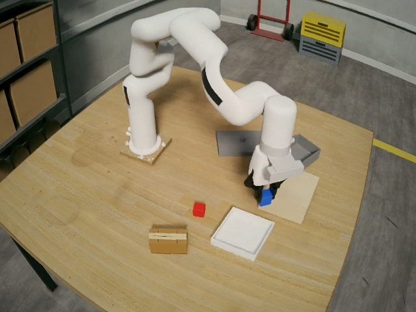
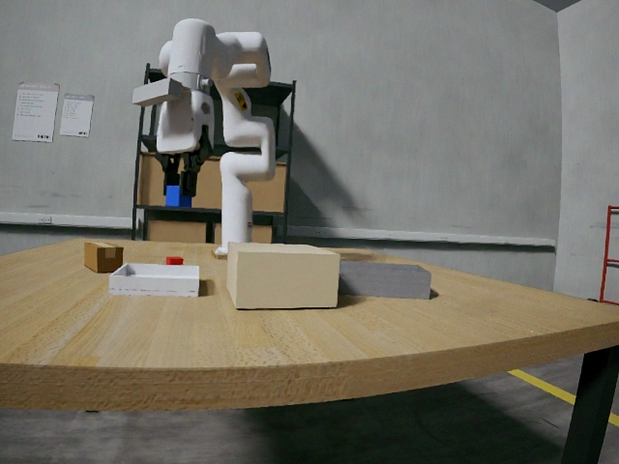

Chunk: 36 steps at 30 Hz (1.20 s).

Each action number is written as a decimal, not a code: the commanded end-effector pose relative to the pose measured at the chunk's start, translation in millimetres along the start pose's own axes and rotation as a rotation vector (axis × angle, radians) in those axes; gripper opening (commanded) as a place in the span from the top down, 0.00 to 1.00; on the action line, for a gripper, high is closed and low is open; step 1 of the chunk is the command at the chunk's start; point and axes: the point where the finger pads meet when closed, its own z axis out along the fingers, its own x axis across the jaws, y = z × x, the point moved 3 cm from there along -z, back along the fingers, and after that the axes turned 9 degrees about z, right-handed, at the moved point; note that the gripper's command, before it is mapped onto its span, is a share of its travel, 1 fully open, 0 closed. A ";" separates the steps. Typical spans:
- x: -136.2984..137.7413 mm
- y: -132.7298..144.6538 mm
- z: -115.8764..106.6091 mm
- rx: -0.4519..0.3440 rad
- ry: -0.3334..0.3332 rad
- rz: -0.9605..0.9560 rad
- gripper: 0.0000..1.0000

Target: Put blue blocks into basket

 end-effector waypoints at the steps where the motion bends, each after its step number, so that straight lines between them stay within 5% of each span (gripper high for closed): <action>1: -0.7 -1.0 -0.6 0.004 -0.003 0.000 1.00; 36: -1.2 -1.5 44.6 0.004 -0.003 0.000 1.00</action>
